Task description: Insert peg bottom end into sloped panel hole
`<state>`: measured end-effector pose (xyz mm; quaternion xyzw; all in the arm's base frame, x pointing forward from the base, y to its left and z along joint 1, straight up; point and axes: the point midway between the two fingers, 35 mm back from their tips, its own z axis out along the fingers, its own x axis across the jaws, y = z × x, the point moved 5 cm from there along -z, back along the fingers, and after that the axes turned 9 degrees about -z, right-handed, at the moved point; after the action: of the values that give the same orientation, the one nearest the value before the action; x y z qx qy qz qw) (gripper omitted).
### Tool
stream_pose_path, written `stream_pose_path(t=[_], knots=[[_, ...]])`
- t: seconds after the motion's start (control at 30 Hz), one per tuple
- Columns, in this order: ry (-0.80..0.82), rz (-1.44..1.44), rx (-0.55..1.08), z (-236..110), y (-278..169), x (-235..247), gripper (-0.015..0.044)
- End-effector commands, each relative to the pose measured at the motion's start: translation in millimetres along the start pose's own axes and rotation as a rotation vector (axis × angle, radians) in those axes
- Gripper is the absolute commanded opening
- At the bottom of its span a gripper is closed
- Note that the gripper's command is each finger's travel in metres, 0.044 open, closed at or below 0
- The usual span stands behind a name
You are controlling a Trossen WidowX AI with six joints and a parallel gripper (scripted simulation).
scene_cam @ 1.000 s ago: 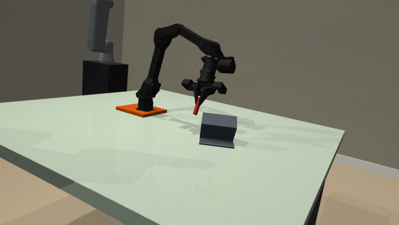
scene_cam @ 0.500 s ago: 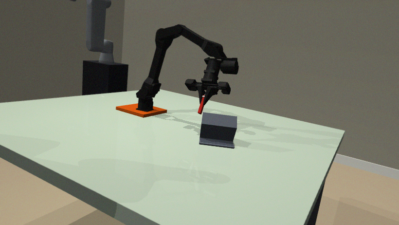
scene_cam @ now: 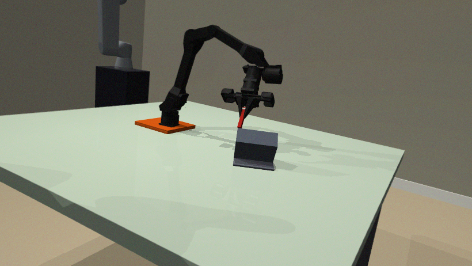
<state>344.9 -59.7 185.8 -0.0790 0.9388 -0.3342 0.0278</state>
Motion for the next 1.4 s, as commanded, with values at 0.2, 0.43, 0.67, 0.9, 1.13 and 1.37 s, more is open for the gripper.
stream_pose_path(t=[0.2, 0.43, 0.67, 0.9, 1.13, 1.37], knots=[[-0.030, -0.065, 0.056, -9, 9, -9, 0.0000], [-0.049, -0.104, 0.091, -16, 16, -14, 0.0000], [-0.069, -0.142, 0.126, -22, 23, -19, 0.0000], [-0.089, -0.180, 0.162, -29, 30, -23, 0.0000], [-0.106, -0.211, 0.193, -35, 37, -27, 0.0000], [-0.111, -0.218, 0.199, -27, 36, -30, 0.0000]])
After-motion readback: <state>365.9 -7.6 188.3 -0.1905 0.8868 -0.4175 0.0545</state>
